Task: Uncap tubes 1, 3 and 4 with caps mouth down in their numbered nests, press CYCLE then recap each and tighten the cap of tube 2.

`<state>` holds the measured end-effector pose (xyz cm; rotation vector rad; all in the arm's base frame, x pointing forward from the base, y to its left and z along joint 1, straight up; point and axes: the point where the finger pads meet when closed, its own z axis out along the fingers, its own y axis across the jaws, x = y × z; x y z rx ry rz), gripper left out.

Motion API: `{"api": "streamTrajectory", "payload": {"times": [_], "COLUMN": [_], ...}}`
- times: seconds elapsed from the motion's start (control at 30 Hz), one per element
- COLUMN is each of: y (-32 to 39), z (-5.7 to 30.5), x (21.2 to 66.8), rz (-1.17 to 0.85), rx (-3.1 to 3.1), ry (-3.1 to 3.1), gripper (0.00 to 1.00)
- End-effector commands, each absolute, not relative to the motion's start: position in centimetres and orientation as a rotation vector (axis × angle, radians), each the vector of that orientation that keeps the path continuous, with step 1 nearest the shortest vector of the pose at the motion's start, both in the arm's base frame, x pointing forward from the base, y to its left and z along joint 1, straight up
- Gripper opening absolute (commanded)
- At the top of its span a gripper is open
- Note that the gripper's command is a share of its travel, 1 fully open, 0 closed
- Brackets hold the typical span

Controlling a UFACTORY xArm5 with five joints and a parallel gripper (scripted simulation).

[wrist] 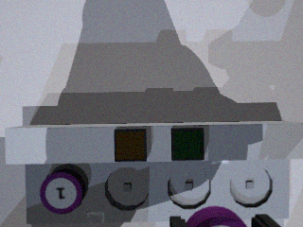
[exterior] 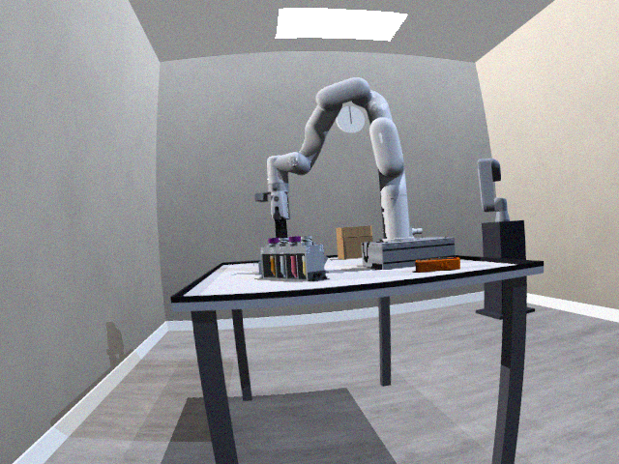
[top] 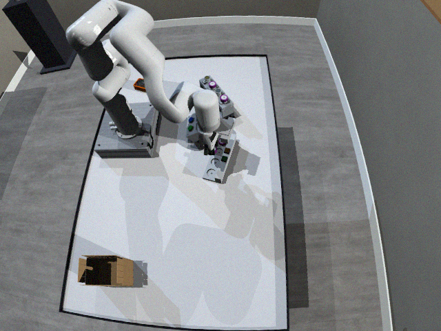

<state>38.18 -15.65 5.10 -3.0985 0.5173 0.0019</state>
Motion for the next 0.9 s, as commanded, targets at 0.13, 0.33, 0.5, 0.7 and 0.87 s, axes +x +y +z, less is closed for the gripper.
{"api": "streamTrajectory", "payload": {"times": [0.13, 0.33, 0.5, 0.7, 0.87], "y": [-15.8, -15.8, -15.8, -15.8, -15.8], "z": [1.2, -1.8, -3.6, -3.6, -3.6], "x": [38.5, 38.6, 38.6, 38.6, 38.6], "rz": [-0.009, -0.009, -0.009, -0.009, -0.009], "rx": [-3.093, -3.093, -3.093, -3.093, -3.093], "ry": [0.517, 0.517, 0.517, 0.517, 0.517], "gripper": [0.00, 0.00, 0.00, 0.00, 0.00]}}
